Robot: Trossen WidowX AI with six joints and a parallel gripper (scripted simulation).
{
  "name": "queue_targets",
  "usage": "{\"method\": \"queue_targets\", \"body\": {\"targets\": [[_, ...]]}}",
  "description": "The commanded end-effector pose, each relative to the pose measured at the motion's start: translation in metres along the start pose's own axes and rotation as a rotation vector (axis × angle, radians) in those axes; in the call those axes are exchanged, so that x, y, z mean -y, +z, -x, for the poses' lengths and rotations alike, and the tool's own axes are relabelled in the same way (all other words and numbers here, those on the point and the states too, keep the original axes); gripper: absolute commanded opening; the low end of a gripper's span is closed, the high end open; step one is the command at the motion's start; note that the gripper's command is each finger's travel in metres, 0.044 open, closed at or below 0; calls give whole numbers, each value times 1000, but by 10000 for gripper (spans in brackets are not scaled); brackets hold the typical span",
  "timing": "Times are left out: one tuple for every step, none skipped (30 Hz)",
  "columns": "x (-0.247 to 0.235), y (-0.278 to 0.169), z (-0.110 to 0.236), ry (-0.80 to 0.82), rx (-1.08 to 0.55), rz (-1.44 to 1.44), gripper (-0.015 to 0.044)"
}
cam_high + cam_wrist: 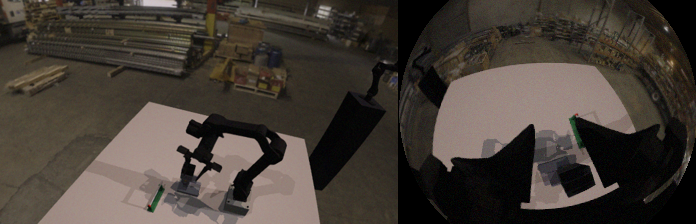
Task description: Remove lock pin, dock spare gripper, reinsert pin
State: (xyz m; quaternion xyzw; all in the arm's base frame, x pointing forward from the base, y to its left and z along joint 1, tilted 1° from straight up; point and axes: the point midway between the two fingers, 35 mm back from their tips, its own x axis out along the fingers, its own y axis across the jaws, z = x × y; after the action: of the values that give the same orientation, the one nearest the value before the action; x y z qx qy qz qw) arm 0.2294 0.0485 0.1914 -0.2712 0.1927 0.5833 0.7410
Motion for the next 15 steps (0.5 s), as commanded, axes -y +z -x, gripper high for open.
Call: {"method": "queue_targets", "body": {"targets": [[-19, 18, -16, -5, 25, -5, 180], [-19, 18, -16, -5, 25, -5, 180], [-19, 18, -16, -5, 25, -5, 180], [-19, 18, -16, -5, 25, -5, 180], [-19, 18, -16, -5, 25, -5, 180], [-19, 17, -16, -3, 21, -5, 180], [-17, 16, -17, 5, 7, -6, 180], [-14, 15, -18, 19, -15, -8, 180], [-10, 13, -20, 37, -46, -10, 180], [-4, 10, -23, 59, -87, -12, 180], [3, 7, -26, 85, -137, -12, 180], [10, 3, -30, 110, -191, -11, 180], [17, 0, -34, 131, -238, -9, 180], [23, -2, -37, 146, -280, -13, 180], [31, -6, -40, 163, -331, -19, 180]]}}
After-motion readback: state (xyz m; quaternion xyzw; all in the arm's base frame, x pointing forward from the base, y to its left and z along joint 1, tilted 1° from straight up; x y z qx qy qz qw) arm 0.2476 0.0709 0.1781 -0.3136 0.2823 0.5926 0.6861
